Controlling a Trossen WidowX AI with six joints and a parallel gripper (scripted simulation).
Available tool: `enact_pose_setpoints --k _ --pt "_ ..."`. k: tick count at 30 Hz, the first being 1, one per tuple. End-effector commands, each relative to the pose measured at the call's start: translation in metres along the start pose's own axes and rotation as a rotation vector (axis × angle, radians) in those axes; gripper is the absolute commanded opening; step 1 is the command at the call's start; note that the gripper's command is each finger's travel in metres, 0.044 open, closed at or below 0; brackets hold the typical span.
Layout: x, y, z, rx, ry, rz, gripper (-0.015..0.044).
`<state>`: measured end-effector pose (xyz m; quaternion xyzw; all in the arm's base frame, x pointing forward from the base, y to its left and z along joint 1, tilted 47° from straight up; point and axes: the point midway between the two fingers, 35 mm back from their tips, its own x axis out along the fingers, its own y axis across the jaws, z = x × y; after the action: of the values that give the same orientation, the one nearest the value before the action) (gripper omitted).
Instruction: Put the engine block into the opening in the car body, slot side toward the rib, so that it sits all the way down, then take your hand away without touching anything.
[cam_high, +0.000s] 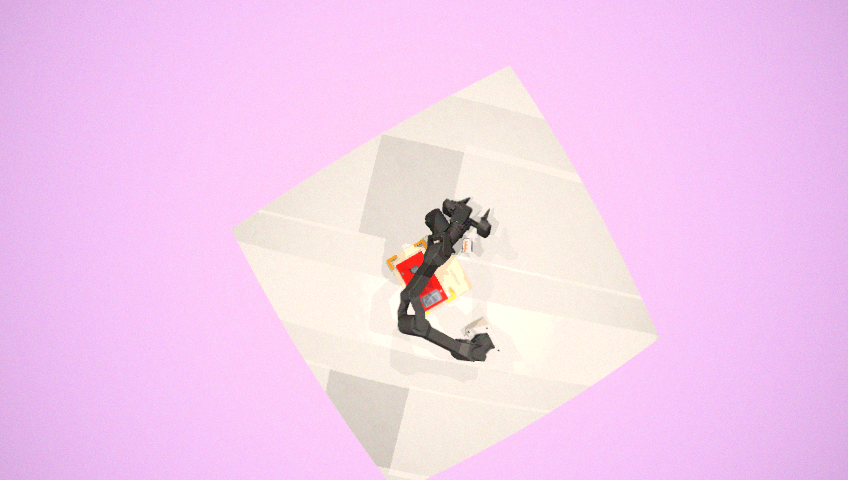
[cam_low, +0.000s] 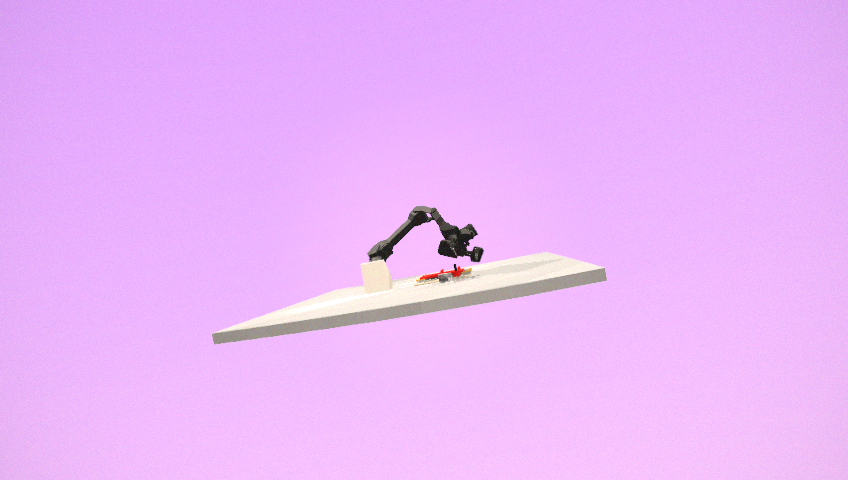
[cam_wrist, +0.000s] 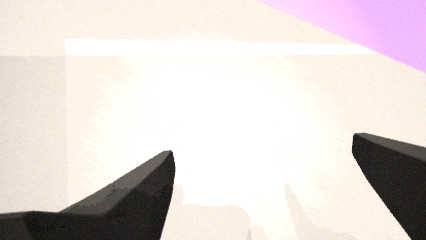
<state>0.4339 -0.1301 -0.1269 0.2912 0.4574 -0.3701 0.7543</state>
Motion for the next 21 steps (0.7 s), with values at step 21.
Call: enact_pose_setpoints --k 21 --pt "-0.005 -0.025 -0.02 -0.555 0.287 0.087 0.044"
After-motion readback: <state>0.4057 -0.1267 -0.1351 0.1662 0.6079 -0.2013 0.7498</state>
